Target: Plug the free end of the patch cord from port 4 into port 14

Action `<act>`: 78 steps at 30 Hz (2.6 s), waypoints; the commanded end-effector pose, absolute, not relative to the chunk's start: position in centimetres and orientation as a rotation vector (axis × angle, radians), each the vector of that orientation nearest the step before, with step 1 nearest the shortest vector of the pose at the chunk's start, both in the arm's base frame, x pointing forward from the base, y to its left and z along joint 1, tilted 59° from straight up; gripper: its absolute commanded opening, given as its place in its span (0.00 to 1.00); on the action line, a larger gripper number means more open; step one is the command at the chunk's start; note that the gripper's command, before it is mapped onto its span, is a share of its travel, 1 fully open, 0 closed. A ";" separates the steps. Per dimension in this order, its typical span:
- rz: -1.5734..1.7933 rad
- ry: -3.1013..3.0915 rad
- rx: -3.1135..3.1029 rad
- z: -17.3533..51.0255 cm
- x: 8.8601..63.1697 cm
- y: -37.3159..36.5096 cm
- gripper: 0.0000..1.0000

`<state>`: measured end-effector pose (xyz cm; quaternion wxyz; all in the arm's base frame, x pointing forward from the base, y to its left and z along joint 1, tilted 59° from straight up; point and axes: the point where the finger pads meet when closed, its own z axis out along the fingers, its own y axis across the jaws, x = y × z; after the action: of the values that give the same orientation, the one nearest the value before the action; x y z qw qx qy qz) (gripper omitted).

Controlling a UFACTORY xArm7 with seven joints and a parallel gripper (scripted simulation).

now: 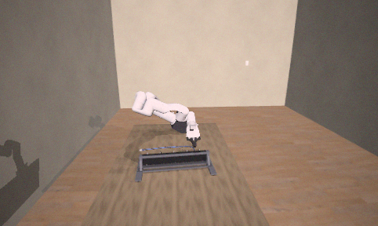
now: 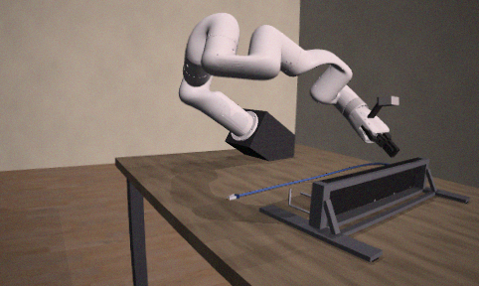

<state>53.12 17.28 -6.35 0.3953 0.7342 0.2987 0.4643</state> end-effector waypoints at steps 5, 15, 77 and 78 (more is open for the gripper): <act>1.182 0.759 1.863 -6.3 53.1 17.6 0.00; 1.182 0.759 1.863 -6.3 53.1 17.6 0.00; 1.182 0.759 1.863 -1.5 40.3 21.0 0.00; 1.182 0.759 1.863 -1.5 40.3 21.0 0.00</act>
<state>40.37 20.92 -1.76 0.3955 0.7339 0.2984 0.4646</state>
